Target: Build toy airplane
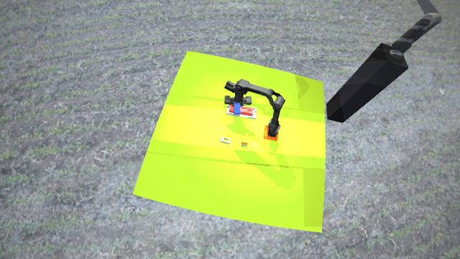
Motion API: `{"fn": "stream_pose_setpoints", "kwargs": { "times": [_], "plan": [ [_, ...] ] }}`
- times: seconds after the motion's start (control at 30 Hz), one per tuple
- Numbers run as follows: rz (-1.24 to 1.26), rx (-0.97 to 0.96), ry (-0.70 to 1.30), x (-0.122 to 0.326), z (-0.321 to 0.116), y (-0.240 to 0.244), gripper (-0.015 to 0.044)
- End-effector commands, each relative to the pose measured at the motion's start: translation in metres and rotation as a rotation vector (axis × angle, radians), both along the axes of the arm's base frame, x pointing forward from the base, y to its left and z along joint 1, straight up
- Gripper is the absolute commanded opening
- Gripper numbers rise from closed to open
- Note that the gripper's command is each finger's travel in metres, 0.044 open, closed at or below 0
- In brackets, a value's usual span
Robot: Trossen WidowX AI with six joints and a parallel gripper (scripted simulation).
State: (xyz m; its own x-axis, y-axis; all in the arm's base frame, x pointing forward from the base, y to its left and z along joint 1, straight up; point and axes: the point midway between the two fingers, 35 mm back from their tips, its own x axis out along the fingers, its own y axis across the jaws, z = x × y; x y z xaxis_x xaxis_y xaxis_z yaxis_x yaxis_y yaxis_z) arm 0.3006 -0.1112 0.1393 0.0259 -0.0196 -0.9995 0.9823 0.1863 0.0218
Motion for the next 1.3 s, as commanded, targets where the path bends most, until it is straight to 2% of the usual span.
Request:
{"fn": "stream_pose_setpoints", "kwargs": {
  "times": [0.0, 0.2, 0.47, 1.27],
  "plan": [
    [-0.084, 0.006, -0.004, -0.009, -0.002, -0.010, 0.0000],
    [-0.163, 0.007, -0.005, -0.017, -0.005, -0.022, 0.0000],
    [-0.163, 0.007, -0.005, -0.017, -0.005, -0.022, 0.0197],
    [-0.163, 0.007, -0.005, -0.017, -0.005, -0.022, 0.0197]
  ]
}}
